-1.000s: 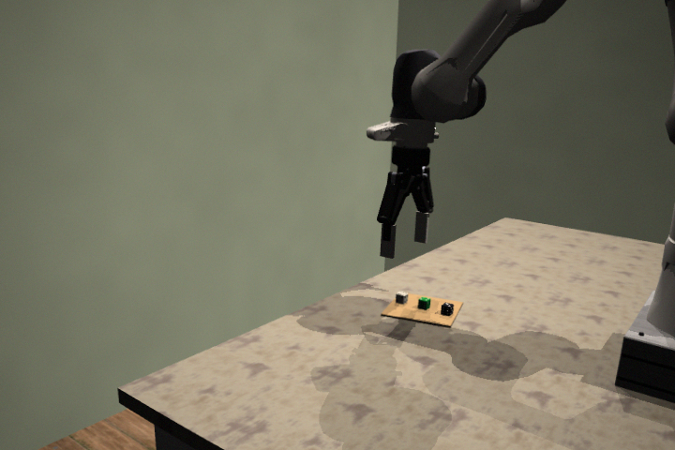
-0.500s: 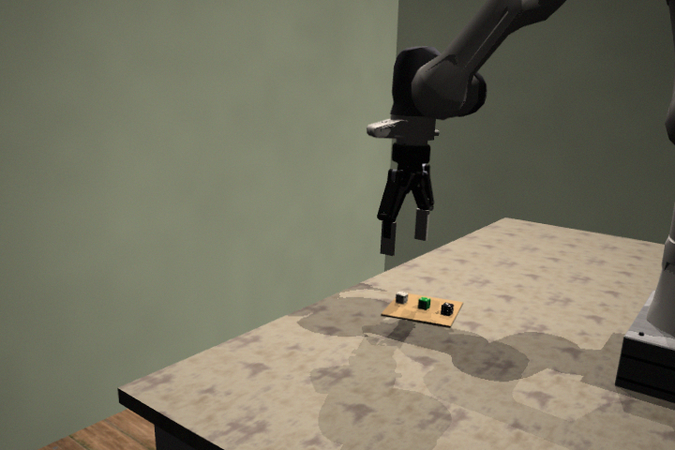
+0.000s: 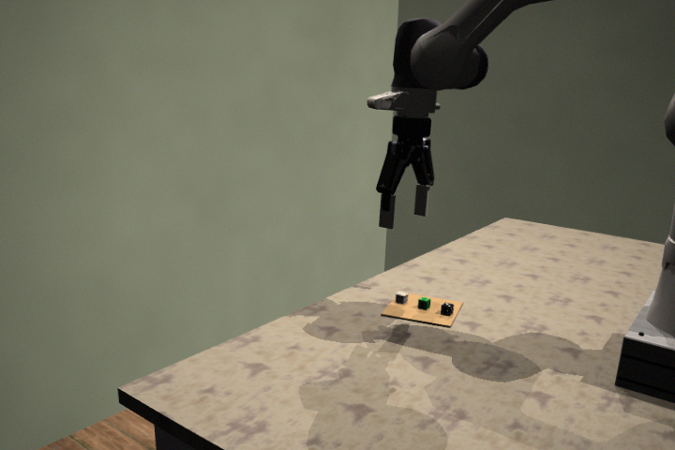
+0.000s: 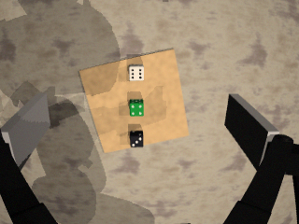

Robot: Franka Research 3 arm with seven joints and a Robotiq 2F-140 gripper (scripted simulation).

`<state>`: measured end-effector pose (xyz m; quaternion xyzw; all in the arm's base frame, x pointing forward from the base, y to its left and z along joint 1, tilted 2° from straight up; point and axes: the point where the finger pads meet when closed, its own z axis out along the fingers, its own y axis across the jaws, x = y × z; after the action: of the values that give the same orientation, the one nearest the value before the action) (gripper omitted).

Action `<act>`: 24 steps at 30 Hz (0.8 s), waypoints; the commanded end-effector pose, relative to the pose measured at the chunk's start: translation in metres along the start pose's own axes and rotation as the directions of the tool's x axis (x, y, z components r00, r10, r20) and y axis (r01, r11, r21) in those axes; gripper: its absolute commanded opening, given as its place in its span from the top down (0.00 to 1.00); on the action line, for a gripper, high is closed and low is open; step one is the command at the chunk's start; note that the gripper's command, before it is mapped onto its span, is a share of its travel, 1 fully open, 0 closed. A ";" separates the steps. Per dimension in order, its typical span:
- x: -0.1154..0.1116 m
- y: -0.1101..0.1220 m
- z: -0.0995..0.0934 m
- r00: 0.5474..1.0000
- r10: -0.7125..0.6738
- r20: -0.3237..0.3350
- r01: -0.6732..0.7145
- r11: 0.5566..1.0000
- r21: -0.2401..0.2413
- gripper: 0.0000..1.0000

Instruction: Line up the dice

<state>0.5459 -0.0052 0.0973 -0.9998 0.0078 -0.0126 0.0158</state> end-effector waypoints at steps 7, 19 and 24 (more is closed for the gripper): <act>-0.007 0.000 -0.013 1.000 -0.013 0.022 0.012 1.000 0.005 0.00; -0.007 0.000 -0.013 1.000 -0.013 0.022 0.012 1.000 0.005 0.00; -0.007 0.000 -0.013 1.000 -0.013 0.022 0.012 1.000 0.005 0.00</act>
<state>0.5390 -0.0053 0.1086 -0.9998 0.0029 -0.0017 0.0174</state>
